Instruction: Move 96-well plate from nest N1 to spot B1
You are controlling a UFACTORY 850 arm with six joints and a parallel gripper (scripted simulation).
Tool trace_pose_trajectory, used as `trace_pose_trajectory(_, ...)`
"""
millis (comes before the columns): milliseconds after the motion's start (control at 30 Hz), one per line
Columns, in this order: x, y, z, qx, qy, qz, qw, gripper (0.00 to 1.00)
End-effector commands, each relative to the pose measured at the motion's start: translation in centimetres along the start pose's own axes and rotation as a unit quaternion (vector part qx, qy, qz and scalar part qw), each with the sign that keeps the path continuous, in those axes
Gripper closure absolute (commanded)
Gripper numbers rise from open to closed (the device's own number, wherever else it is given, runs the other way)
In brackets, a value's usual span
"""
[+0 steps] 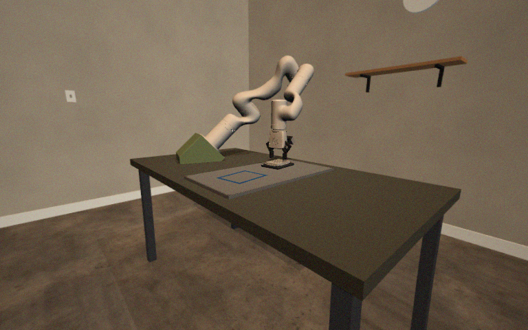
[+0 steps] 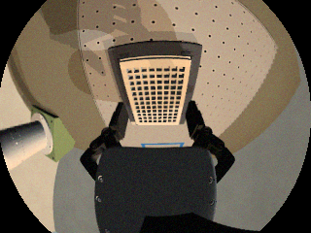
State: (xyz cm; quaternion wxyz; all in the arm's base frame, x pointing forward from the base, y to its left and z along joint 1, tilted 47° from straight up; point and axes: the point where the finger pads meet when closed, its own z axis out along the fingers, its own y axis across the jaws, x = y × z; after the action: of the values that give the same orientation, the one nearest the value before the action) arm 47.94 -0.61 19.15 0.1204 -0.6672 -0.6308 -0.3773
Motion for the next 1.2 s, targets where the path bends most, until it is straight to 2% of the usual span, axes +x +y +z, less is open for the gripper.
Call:
trace_pose_trajectory(0, 0.0, 0.1, 0.1, -0.001, 0.000, 0.000, 1.000, 0.00)
trace_pose_trajectory(333, 0.0, 0.1, 0.1, -0.001, 0.000, 0.000, 1.000, 0.00)
trace_pose_trajectory(1167, 0.0, 0.1, 1.6, -0.001, 0.000, 0.000, 1.000, 0.00)
